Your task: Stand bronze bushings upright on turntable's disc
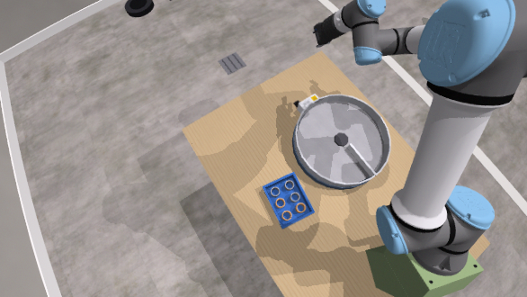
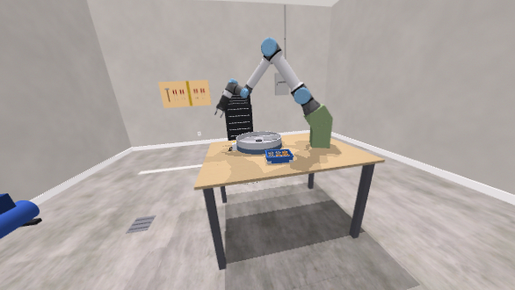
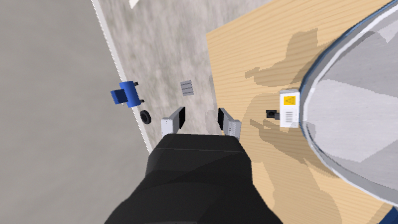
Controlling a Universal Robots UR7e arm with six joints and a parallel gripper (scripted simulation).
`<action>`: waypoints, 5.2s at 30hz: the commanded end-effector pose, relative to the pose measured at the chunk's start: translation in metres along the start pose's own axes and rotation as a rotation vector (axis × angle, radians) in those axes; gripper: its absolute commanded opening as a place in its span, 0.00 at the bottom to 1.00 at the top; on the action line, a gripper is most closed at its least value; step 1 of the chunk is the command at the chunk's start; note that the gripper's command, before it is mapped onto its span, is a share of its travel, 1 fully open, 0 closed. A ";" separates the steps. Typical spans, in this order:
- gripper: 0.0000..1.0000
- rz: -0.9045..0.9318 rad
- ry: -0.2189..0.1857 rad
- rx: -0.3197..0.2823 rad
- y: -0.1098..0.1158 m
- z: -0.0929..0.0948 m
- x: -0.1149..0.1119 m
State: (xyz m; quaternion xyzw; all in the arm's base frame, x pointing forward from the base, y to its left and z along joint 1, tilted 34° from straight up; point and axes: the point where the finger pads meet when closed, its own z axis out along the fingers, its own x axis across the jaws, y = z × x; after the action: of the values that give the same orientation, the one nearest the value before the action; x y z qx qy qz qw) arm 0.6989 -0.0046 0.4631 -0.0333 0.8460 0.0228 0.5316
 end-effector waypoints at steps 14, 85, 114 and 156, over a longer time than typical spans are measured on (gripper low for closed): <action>1.00 0.145 0.054 0.036 -0.009 -0.024 0.043; 1.00 1.323 0.348 0.502 0.028 -0.182 0.463; 0.35 1.323 0.348 0.502 0.027 -0.182 0.462; 0.36 1.323 0.348 0.502 0.027 -0.182 0.462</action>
State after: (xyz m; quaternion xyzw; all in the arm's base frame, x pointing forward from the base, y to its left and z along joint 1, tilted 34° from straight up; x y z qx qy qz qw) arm 0.3343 -0.0056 0.1265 0.6043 0.7413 0.1389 0.2567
